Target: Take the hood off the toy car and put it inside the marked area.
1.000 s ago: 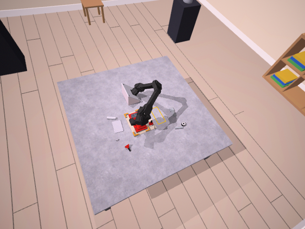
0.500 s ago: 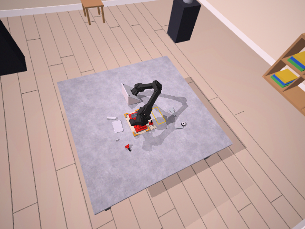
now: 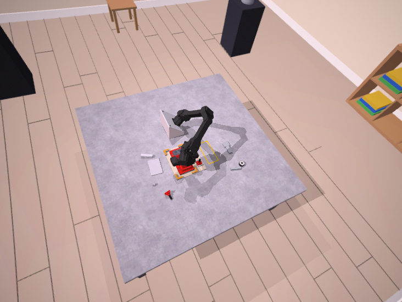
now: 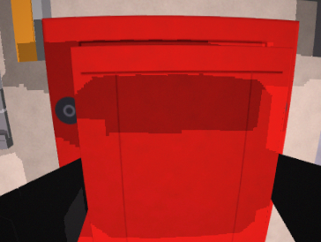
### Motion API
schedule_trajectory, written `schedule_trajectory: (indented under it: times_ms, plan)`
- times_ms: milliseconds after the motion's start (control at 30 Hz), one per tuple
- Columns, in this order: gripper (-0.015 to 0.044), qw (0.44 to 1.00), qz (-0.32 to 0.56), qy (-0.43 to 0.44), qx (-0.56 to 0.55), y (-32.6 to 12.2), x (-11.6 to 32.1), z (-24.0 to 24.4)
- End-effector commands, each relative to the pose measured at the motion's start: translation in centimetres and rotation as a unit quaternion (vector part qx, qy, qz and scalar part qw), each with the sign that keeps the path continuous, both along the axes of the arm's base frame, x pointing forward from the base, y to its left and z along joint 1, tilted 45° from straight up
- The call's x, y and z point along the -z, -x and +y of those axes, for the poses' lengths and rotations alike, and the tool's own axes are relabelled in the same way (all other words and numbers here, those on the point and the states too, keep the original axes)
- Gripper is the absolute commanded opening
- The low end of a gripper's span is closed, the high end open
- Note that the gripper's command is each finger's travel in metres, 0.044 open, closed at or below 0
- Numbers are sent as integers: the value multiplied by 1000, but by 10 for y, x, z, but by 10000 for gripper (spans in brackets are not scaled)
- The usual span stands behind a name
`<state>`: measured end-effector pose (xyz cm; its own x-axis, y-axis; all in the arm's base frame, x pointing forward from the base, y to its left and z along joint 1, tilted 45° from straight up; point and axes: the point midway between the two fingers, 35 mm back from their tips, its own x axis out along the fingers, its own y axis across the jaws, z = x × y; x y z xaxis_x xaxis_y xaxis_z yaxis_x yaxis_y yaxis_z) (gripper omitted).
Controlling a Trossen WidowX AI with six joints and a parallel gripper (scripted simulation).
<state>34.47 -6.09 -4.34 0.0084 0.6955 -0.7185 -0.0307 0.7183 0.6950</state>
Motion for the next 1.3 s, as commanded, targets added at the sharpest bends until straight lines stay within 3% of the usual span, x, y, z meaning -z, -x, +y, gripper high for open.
schedule_trajectory:
  times_ms: [0, 67, 433, 1267]
  plan:
    - [288, 1000, -1, 0, 0, 0, 0, 0]
    - [275, 1000, -1, 0, 0, 0, 0, 0]
    - [0, 1000, 0, 0, 0, 0, -4, -4]
    - [0, 1000, 0, 1, 0, 0, -15, -15]
